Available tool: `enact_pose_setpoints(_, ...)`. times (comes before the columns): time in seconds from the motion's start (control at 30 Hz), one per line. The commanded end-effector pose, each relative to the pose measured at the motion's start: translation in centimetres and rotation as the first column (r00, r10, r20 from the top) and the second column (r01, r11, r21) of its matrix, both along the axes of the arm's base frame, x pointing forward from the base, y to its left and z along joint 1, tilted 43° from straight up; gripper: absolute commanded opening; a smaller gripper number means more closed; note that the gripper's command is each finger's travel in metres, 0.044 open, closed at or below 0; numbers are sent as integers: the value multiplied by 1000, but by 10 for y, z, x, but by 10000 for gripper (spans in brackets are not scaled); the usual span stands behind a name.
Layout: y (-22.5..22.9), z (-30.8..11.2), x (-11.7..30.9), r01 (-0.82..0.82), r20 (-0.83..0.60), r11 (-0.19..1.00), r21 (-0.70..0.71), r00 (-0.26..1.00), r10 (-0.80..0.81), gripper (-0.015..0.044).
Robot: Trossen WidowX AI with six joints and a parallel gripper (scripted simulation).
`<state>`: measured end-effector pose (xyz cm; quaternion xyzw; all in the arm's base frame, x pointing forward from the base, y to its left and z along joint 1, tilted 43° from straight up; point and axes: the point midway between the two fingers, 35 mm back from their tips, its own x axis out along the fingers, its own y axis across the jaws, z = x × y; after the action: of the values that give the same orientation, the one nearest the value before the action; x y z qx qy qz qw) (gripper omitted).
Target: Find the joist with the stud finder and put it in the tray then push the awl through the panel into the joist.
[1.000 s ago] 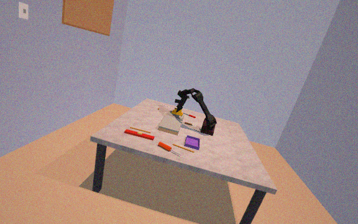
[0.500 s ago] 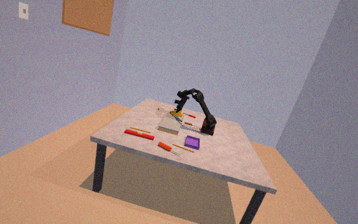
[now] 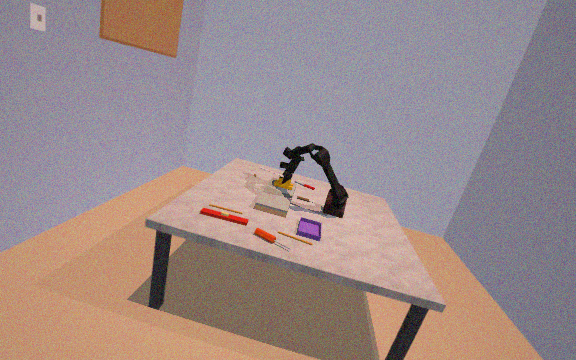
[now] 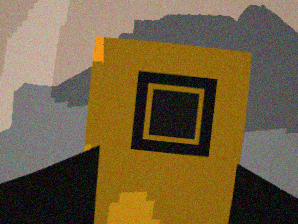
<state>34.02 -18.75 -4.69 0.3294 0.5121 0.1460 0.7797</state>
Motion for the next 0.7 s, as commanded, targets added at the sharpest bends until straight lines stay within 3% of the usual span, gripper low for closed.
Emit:
enact_pose_setpoints(0.0,11,9,3,-3,3,1000,6,1000,3,0)
enact_pose_setpoints(0.67,58,51,10,-3,3,1000,10,1000,3,0)
